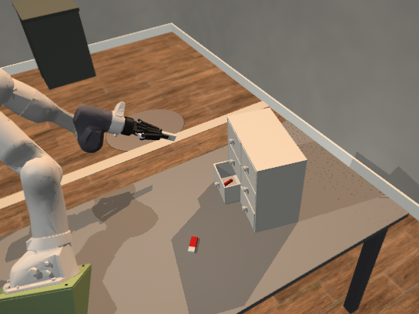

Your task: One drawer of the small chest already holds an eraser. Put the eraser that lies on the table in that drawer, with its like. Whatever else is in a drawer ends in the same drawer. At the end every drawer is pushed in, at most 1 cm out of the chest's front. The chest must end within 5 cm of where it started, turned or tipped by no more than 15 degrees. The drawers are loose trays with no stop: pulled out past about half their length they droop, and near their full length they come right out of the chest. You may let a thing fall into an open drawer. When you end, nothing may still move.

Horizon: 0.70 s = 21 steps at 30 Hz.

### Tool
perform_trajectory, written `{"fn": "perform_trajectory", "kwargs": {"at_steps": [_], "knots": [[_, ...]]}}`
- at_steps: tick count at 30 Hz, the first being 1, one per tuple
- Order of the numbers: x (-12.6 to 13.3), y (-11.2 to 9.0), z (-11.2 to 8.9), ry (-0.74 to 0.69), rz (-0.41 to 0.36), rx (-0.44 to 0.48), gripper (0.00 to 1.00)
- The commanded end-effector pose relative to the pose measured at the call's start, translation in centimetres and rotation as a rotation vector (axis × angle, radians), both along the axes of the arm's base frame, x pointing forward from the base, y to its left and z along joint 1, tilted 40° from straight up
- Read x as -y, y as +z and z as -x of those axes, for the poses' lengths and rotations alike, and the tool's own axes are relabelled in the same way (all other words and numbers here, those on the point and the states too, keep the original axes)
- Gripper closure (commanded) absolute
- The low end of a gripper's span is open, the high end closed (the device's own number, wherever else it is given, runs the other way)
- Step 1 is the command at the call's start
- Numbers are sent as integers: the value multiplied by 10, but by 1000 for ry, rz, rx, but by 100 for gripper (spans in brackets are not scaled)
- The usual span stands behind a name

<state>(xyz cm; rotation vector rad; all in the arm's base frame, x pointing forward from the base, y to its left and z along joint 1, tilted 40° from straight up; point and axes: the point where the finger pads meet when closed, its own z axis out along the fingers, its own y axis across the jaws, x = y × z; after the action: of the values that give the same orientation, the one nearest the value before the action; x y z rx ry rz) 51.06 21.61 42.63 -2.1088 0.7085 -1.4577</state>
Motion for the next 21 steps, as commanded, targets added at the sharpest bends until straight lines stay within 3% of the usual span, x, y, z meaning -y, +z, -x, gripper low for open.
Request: {"fn": "perform_trajectory", "kwargs": {"at_steps": [1,21], "knots": [[-1,1,0,1,-3,3,100],[2,-3,-1,1,-3,3,100]]}}
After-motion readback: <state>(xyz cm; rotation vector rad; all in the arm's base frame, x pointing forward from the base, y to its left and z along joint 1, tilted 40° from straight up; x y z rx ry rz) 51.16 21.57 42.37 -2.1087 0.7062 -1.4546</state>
